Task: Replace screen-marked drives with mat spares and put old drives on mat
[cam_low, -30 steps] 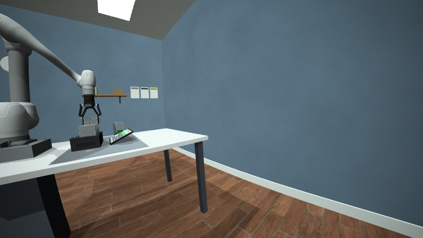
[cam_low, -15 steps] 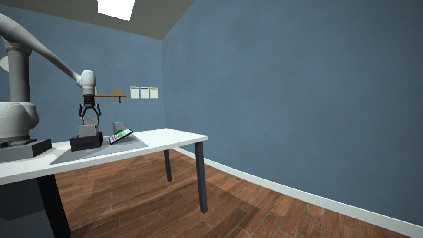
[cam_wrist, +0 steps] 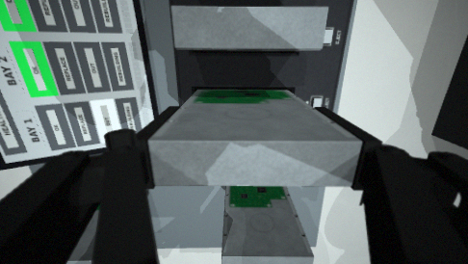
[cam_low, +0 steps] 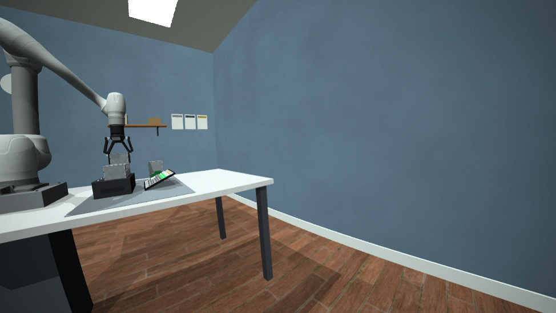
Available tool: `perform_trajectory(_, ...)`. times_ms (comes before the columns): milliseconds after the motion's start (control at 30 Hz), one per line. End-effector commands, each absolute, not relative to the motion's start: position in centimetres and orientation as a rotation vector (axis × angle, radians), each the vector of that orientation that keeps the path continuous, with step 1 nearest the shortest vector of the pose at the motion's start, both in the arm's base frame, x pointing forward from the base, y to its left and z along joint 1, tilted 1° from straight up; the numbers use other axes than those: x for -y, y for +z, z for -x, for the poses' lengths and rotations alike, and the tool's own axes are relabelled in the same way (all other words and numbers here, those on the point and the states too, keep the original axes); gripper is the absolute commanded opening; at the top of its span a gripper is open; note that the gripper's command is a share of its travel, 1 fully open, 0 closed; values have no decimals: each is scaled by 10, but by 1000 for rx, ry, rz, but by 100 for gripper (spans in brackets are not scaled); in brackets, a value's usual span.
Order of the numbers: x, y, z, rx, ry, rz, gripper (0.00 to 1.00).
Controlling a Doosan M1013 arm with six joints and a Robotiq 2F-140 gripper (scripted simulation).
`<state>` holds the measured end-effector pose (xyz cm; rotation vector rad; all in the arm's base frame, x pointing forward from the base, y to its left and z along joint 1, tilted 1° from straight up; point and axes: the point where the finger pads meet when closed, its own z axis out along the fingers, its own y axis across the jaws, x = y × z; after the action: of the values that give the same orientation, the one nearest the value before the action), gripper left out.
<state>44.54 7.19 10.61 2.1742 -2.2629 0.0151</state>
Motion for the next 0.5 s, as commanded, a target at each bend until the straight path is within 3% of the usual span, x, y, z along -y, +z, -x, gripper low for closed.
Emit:
perform_trajectory(0, -72, 106, -446, 2264, 16, -2175, 10)
perform_trajectory(467, -72, 100, -446, 2264, 16, -2175, 10)
